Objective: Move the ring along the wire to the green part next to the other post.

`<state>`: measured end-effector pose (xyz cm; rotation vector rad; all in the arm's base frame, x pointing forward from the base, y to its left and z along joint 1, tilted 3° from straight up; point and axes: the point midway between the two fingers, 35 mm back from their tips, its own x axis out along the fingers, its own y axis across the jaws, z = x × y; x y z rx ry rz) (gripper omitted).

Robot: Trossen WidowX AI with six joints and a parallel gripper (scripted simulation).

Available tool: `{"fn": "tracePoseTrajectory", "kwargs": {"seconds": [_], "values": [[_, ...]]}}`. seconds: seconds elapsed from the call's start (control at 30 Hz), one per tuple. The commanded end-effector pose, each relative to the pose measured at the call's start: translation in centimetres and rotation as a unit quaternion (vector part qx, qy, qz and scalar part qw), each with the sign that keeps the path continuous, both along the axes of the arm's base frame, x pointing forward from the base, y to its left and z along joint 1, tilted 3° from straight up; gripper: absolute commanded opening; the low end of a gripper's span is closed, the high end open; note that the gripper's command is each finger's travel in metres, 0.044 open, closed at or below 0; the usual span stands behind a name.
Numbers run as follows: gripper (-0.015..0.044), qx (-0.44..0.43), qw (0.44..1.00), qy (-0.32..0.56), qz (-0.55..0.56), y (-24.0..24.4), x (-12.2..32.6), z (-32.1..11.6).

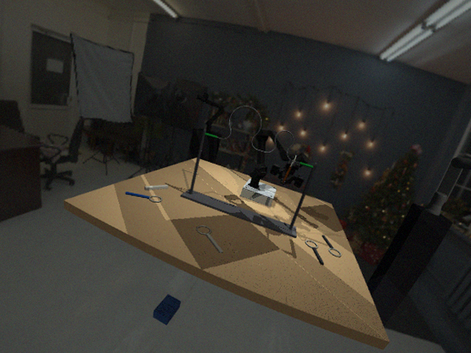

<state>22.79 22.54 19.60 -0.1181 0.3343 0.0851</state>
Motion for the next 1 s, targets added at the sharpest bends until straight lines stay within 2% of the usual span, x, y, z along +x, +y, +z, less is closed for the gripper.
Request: {"fn": "tracePoseTrajectory", "kwargs": {"seconds": [0.0,0.97], "values": [[-0.015,0.02,1.0,0.005,0.003,1.0,-0.2,0.1],[-0.015,0.041,0.999,0.009,0.004,4.3,-1.0,0.2]]}}
